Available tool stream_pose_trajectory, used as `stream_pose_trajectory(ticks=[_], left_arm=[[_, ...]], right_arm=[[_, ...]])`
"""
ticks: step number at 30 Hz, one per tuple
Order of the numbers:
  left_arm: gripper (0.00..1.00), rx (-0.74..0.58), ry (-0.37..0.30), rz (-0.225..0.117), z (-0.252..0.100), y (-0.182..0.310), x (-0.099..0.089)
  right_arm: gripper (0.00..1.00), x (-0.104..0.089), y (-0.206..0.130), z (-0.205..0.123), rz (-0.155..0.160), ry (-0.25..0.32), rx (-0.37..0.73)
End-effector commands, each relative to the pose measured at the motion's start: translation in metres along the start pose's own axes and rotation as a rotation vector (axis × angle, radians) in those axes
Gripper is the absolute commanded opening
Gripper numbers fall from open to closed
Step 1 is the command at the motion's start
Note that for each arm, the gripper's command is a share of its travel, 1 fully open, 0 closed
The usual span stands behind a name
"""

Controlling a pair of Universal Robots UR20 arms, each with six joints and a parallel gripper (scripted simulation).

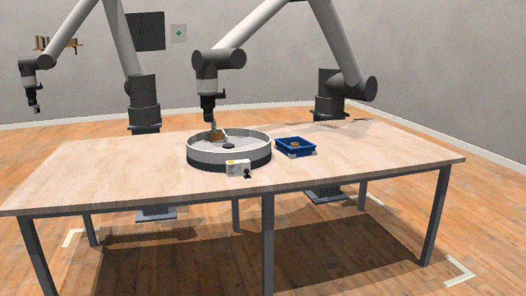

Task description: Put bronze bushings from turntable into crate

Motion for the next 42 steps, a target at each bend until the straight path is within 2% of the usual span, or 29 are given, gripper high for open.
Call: stream_pose_trajectory(ticks=[1, 42], left_arm=[[0.36, 0.000, -0.001, 0.001, 0.0003, 0.0003, 0.0017], [0.36, 0.000, -0.001, 0.001, 0.0004, 0.0003, 0.0055]], right_arm=[[1.00, -0.0006, 0.0002, 0.0004, 0.000, -0.001, 0.000], [1.00, -0.0006, 0.0002, 0.0004, 0.000, -0.001, 0.000]])
Point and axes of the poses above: on each arm, the point where the finger pads meet when closed, its own x axis out along the fingers, its own y axis across the jaws, z = x × y, the point moved 5 cm from there along -x, back along the fingers, and after that the axes turned 11 degrees about x, right-handed, at the moved point
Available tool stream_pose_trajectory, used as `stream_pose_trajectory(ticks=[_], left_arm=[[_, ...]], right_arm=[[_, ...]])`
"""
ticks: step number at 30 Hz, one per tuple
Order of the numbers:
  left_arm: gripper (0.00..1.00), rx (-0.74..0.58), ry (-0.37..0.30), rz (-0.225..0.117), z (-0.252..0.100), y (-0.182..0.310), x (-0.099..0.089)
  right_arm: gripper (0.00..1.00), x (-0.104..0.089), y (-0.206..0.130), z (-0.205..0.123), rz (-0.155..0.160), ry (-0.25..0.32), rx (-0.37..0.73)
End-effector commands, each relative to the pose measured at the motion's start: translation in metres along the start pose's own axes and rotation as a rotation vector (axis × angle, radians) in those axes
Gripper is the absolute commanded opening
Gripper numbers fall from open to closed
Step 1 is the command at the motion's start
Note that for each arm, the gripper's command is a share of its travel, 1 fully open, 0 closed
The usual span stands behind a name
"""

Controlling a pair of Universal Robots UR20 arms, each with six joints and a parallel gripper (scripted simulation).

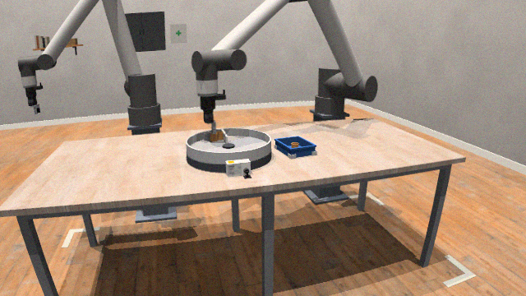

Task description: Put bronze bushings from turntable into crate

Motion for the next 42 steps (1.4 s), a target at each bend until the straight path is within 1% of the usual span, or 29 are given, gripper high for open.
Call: stream_pose_trajectory(ticks=[1, 35, 42], left_arm=[[0.36, 0.000, -0.001, 0.001, 0.0003, 0.0003, -0.0002], [0.36, 0.000, -0.001, 0.001, 0.0003, 0.0003, 0.0000], [0.36, 0.000, -0.001, 0.001, 0.0003, 0.0003, 0.0065]], right_arm=[[1.00, -0.0006, 0.0002, 0.0004, 0.000, -0.001, 0.000], [1.00, -0.0006, 0.0002, 0.0004, 0.000, -0.001, 0.000], [1.00, -0.0006, 0.0002, 0.0004, 0.000, -0.001, 0.000]])
Point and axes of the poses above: on each arm, the point where the finger pads meet when closed, its own x axis out along the fingers, its own y axis across the jaws, z = x × y, the point moved 5 cm from there along -x, back along the fingers, and after that the axes turned 11 degrees about x, right-handed, at the moved point
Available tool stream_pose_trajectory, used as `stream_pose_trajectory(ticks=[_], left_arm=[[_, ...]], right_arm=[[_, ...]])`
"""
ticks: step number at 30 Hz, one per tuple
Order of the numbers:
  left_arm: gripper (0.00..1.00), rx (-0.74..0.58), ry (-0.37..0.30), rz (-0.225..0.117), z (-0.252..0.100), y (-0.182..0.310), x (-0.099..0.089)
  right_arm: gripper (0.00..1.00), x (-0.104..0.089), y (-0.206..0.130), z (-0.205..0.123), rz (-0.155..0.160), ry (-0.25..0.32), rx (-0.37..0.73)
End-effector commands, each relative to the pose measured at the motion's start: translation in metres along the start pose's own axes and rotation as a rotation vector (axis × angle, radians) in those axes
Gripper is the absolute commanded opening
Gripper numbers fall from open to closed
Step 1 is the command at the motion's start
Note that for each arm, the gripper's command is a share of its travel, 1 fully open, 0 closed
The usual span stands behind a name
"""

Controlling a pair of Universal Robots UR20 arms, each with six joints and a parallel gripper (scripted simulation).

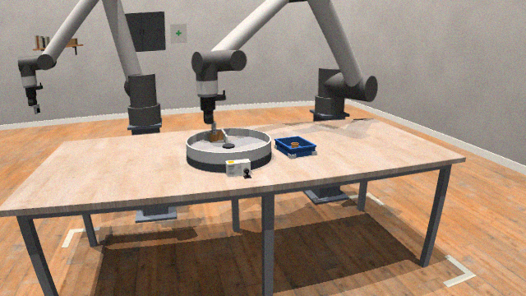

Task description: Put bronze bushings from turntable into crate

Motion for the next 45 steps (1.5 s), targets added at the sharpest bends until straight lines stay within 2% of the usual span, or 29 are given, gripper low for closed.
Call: stream_pose_trajectory(ticks=[1, 14, 45], left_arm=[[0.36, 0.000, -0.001, 0.001, 0.000, 0.000, 0.003], [0.36, 0.000, -0.001, 0.001, 0.000, 0.000, 0.020], [0.36, 0.000, -0.001, 0.001, 0.000, 0.000, 0.020]], right_arm=[[1.00, -0.001, 0.000, 0.000, 0.000, -0.001, 0.000], [1.00, -0.001, 0.000, 0.000, 0.000, -0.001, 0.000], [1.00, -0.001, 0.000, 0.000, 0.000, -0.001, 0.000]])
Point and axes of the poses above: on each arm, the point where the finger pads meet when closed, its own x axis out along the fingers, its own y axis across the jaws, z = x × y, the point moved 5 cm from there along -x, back along the fingers, and after that the axes turned 11 degrees about x, right-handed, at the moved point
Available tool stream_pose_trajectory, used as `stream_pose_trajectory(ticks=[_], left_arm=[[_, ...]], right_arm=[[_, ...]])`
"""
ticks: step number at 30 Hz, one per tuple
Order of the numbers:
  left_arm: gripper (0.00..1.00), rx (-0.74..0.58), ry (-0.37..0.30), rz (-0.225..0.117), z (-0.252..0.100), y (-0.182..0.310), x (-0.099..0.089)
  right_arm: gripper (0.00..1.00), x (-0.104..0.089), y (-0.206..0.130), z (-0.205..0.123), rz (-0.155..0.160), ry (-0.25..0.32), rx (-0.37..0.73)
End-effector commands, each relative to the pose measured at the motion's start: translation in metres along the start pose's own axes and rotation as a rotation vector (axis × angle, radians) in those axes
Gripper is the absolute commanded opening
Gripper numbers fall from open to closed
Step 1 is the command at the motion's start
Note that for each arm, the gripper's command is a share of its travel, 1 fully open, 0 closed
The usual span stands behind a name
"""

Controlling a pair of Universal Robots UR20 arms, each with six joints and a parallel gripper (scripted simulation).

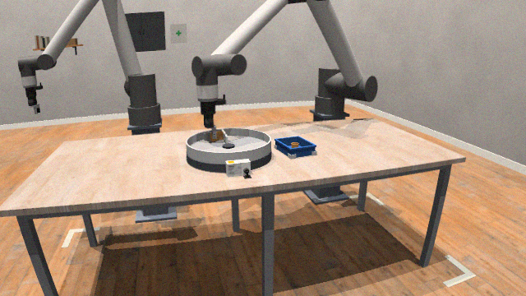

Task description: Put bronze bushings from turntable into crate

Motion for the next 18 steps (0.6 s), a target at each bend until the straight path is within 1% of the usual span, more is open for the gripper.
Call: stream_pose_trajectory(ticks=[1, 8, 9, 18], left_arm=[[0.36, 0.000, -0.001, 0.001, 0.0003, 0.0003, -0.0013], [0.36, 0.000, -0.001, 0.001, 0.0003, 0.0003, -0.0013], [0.00, 0.000, -0.001, 0.001, 0.0003, 0.0003, -0.0013], [0.00, 0.000, -0.001, 0.001, 0.0003, 0.0003, -0.0013]], right_arm=[[1.00, -0.0006, 0.0002, 0.0004, 0.000, -0.001, 0.000], [1.00, -0.0006, 0.0002, 0.0004, 0.000, -0.001, 0.000], [1.00, -0.0006, 0.0002, 0.0004, 0.000, -0.001, 0.000], [1.00, -0.0006, 0.0002, 0.0004, 0.000, -0.001, 0.000]])
Point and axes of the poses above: on each arm, the point where the finger pads meet when closed, its own x axis out along the fingers, its own y axis across the jaws, z = x × y, the point moved 5 cm from there along -x, back along the fingers, and after that the axes turned 11 degrees about x, right-handed, at the moved point
